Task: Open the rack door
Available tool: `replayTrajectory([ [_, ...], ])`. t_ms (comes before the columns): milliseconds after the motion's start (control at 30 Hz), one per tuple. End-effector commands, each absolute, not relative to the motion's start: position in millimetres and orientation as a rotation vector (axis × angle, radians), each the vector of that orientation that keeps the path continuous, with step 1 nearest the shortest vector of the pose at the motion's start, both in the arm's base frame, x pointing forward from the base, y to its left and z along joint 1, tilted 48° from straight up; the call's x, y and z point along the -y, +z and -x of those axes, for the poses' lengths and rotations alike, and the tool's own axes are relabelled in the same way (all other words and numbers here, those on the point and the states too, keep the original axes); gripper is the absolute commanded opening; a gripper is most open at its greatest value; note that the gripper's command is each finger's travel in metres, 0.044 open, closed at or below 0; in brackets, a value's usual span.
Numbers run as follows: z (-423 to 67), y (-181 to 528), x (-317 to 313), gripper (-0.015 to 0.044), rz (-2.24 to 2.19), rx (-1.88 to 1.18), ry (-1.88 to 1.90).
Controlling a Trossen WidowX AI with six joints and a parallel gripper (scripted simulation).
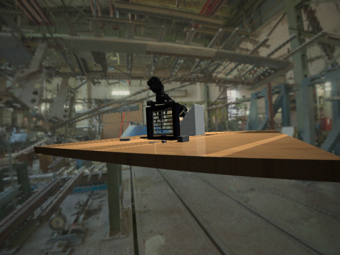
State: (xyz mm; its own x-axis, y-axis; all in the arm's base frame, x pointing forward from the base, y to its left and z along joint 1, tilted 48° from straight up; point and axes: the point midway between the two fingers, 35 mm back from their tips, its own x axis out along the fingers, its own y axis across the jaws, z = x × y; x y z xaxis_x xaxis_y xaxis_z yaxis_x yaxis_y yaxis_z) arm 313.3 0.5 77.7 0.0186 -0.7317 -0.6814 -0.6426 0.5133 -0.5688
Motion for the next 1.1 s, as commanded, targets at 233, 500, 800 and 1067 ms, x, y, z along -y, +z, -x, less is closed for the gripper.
replayTrajectory([
  [233, -314.0, 77.8, 0.3, 0.0294, 1.567, -1.759, 0.360],
  [500, -314.0, 77.8, 0.2, 0.0294, 1.831, -1.762, 0.736],
  [800, -314.0, 77.8, 0.2, 0.0268, 1.852, -1.760, 0.769],
  [1067, -314.0, 77.8, 0.2, 0.0214, 1.852, -1.760, 0.769],
])
